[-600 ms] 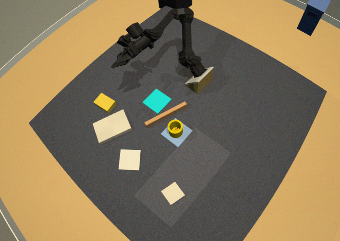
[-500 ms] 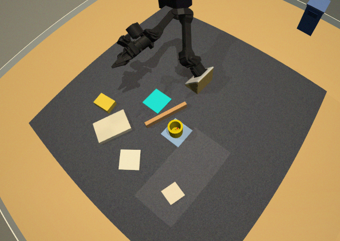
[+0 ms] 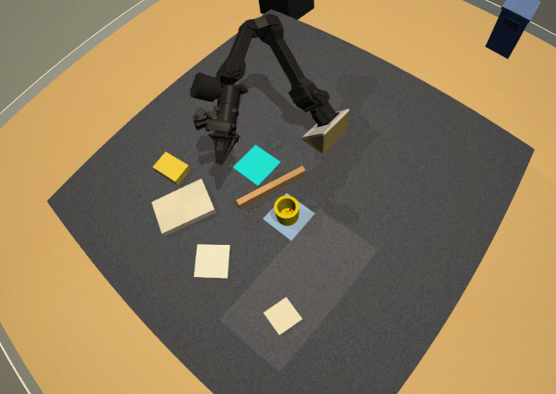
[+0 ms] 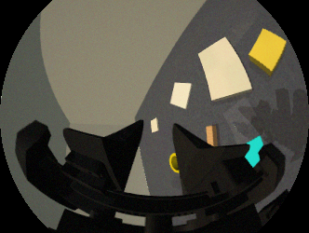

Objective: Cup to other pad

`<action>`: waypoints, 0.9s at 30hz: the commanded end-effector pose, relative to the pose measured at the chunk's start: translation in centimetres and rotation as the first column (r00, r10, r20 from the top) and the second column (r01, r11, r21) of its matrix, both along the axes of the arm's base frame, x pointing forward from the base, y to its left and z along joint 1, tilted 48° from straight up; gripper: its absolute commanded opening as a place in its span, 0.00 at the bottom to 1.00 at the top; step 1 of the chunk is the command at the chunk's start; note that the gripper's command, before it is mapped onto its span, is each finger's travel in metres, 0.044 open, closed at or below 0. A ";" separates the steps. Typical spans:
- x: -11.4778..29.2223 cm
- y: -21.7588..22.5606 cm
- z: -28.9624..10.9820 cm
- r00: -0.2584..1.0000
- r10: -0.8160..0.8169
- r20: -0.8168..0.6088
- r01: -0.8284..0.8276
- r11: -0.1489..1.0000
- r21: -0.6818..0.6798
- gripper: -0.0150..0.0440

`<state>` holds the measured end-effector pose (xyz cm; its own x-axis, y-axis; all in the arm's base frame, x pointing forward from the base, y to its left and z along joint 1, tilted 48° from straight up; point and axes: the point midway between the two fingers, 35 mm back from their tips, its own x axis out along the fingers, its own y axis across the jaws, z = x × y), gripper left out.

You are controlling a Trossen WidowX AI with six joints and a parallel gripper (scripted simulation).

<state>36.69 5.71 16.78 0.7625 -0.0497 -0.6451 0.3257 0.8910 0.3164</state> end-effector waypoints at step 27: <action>-6.4 4.1 -18.7 0.552 -0.780 -0.294 0.526 0.600 -0.603 0.54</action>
